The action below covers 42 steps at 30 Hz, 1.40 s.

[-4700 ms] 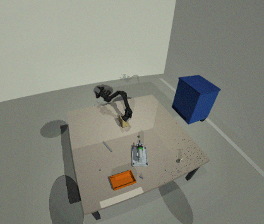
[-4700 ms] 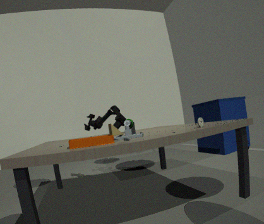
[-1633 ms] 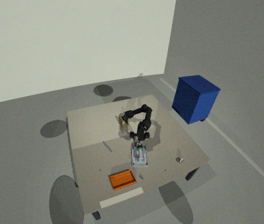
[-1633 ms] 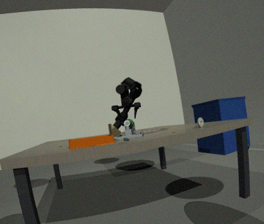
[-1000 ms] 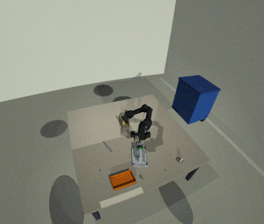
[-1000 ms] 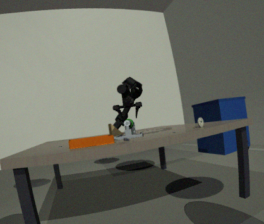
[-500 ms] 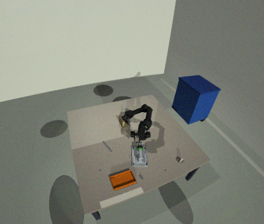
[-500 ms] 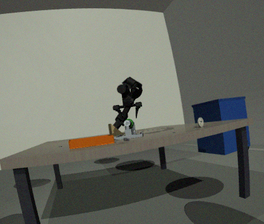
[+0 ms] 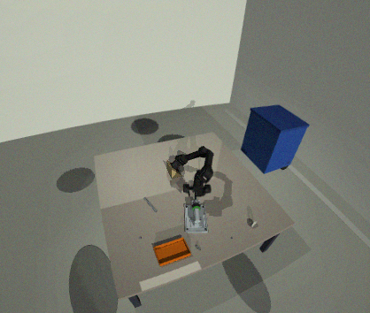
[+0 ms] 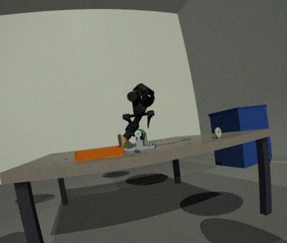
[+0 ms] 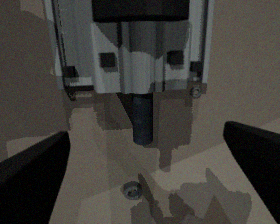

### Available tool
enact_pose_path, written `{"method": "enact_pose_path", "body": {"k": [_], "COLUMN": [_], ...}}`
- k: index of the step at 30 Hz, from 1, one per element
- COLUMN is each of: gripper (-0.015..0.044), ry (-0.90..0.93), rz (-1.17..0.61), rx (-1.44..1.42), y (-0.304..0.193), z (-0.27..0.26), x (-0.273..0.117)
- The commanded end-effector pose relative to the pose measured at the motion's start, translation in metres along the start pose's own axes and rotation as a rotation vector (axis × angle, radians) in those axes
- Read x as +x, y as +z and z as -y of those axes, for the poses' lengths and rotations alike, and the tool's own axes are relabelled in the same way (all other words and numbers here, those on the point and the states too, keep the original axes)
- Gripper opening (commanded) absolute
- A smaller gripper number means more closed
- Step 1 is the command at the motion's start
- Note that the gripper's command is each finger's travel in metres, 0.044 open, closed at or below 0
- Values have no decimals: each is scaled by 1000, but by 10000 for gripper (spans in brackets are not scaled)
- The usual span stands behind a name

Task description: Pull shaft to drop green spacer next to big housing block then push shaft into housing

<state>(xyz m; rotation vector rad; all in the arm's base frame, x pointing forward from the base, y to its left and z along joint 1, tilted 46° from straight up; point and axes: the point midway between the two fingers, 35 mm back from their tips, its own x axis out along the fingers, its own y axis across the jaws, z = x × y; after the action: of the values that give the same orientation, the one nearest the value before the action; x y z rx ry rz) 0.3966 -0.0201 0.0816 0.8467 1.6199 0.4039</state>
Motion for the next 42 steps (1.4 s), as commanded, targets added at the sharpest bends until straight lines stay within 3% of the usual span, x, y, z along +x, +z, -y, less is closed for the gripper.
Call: {"method": "enact_pose_path", "body": {"k": [1,42], "gripper": [440,440], "ry": [5,7], "rz": [0,0], "rx": [-2,-3], "y": [0,0], "z": [-1,-2], "x": [0,41]}}
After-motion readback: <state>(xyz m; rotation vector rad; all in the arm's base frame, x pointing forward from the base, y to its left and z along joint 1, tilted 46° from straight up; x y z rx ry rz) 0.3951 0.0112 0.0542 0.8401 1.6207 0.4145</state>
